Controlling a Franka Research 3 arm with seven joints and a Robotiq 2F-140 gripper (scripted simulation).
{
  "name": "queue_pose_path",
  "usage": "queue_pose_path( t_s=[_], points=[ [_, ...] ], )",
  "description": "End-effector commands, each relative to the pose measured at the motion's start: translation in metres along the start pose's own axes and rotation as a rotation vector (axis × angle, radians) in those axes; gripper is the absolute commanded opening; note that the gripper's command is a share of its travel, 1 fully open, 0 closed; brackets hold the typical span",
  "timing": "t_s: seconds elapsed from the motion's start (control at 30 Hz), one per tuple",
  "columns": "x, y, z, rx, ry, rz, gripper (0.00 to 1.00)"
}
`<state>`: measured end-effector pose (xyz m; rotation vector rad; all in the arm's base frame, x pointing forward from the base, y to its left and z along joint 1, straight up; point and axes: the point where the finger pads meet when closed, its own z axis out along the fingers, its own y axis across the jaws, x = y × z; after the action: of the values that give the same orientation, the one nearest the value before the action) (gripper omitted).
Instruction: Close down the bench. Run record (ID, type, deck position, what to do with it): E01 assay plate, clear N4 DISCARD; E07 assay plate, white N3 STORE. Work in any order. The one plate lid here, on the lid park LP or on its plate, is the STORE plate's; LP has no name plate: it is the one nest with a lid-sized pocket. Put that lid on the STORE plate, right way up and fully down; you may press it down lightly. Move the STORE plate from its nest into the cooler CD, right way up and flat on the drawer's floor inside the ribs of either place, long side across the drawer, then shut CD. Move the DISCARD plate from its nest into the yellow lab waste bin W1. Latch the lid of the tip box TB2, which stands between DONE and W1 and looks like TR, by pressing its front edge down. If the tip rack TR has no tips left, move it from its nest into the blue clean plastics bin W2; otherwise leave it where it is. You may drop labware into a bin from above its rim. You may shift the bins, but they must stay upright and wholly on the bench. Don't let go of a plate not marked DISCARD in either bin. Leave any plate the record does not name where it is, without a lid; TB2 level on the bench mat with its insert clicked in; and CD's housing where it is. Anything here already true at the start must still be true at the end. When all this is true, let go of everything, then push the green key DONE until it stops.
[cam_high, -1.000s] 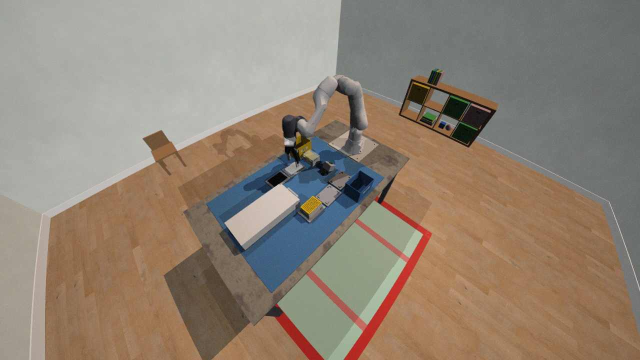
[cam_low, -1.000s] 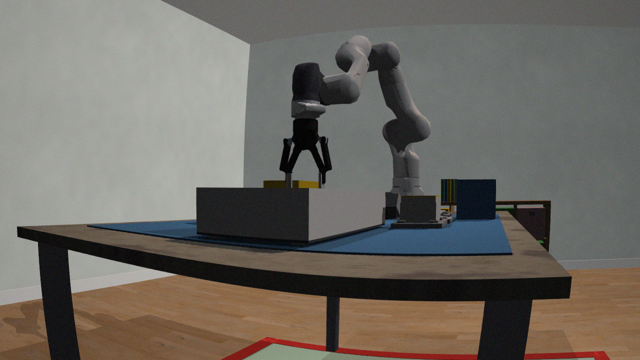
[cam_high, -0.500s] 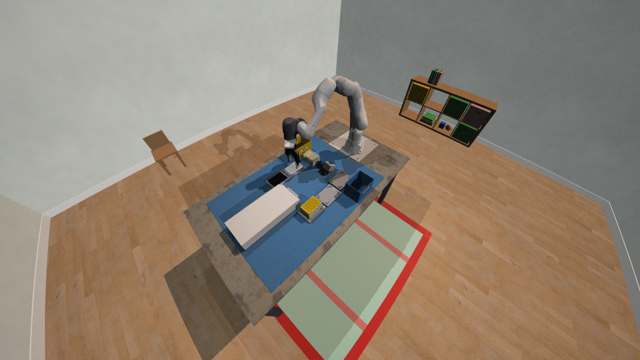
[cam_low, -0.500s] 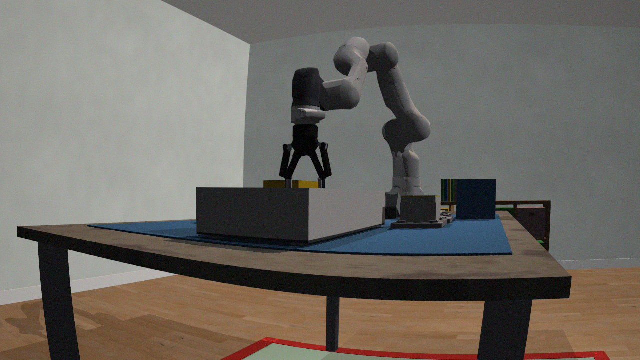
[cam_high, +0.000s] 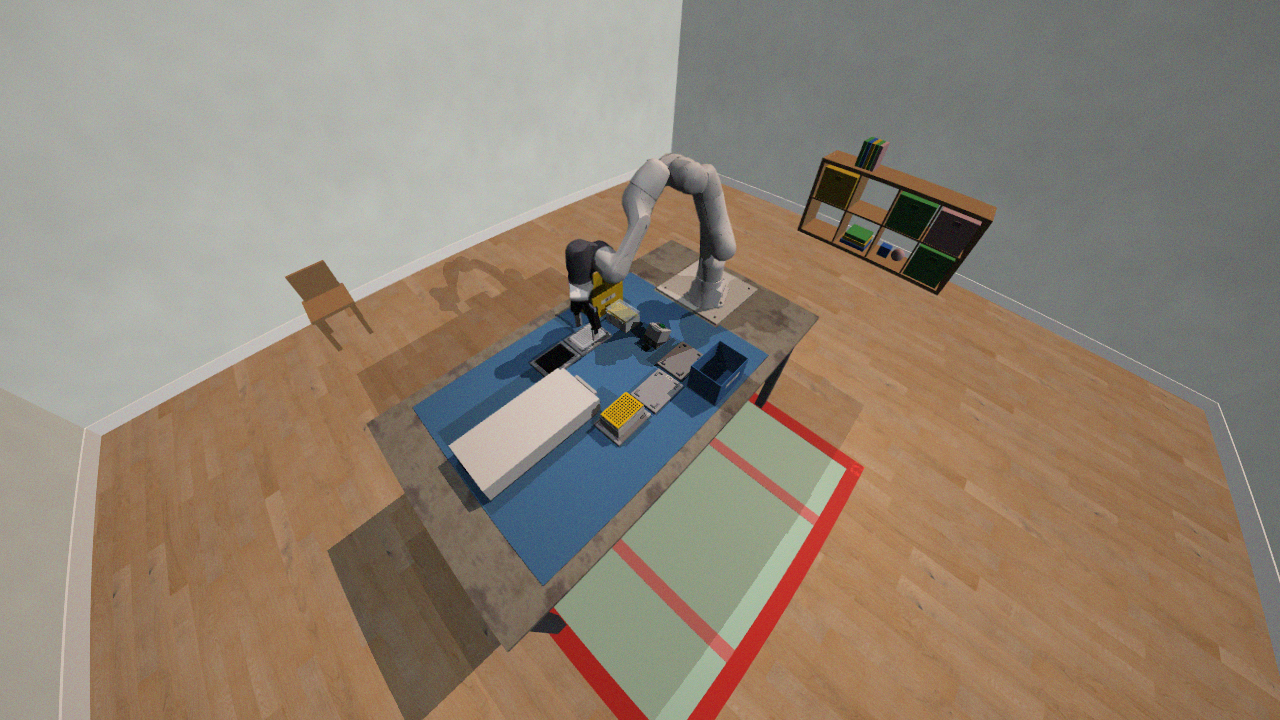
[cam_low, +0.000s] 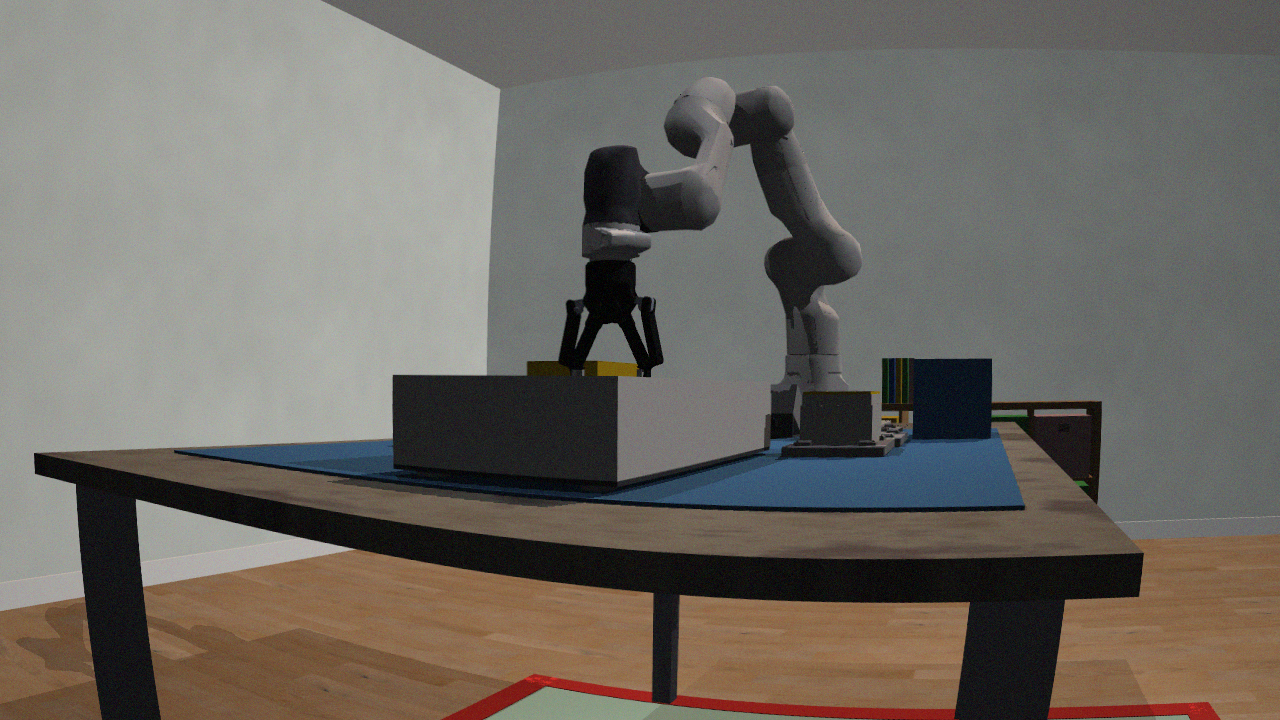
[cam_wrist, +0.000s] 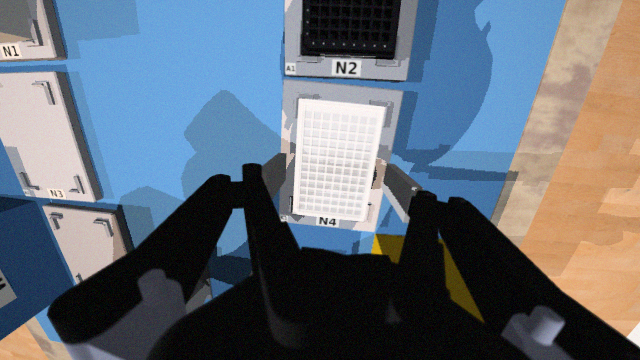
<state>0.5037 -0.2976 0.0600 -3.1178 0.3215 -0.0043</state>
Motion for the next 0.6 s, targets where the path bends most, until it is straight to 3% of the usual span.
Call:
queue_pose_path(
  t_s=[0.0, 0.57],
  points=[
    [0.001, 0.0, 0.003, -0.003, 0.005, 0.005, 0.66],
    [0.001, 0.0, 0.018, -0.003, 0.005, 0.005, 0.66]
  ],
)
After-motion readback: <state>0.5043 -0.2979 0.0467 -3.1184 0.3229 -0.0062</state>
